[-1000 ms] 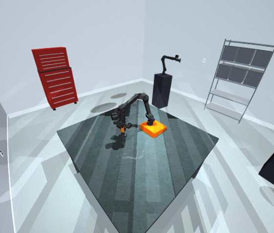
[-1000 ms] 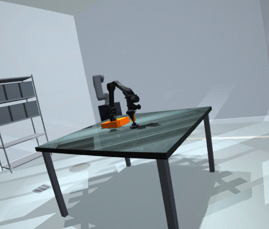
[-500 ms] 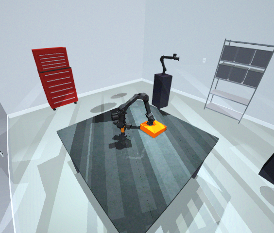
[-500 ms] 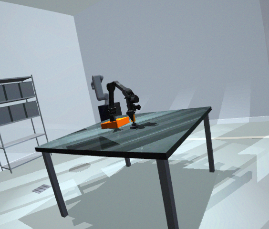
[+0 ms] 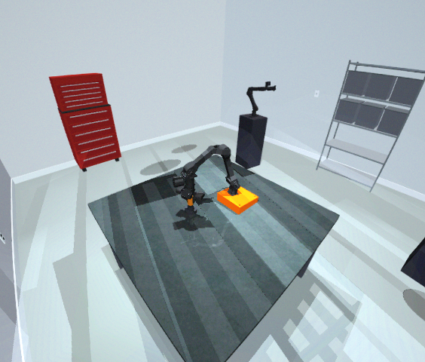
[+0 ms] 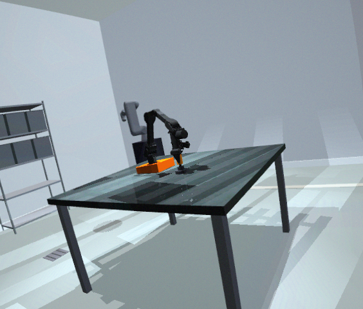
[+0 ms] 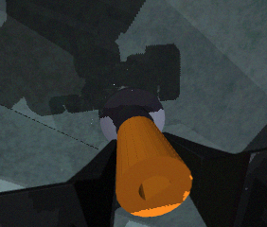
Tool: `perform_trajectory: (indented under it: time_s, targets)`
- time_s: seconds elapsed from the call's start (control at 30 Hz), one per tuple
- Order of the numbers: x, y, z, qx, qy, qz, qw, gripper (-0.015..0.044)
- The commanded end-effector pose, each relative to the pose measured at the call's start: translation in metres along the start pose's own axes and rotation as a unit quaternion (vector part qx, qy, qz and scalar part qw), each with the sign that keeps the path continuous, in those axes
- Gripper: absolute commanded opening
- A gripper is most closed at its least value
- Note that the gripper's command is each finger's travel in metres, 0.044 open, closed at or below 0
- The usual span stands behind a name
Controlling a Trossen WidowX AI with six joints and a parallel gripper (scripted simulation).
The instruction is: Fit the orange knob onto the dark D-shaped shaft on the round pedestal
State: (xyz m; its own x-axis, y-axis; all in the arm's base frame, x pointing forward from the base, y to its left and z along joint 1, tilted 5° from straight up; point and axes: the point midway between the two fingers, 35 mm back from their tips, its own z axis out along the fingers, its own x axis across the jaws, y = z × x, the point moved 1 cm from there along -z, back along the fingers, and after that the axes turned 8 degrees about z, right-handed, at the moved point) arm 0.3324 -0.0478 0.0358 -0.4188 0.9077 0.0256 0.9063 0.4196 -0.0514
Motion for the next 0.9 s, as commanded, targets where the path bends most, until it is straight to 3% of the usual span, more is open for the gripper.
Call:
perform_trajectory:
  time_s: [0.0, 0.2, 0.43, 0.87]
  targets:
    - [-0.0004, 0.0003, -0.0007, 0.0, -0.001, -0.002, 1.0, 0.0]
    - [-0.0011, 0.0012, -0.005, 0.0, -0.001, -0.007, 1.0, 0.0]
    - [-0.0013, 0.0012, -0.0028, 0.0, -0.001, -0.107, 0.994, 0.0]
    - [-0.0004, 0.0002, -0.0003, 0.0, -0.001, -0.107, 0.994, 0.0]
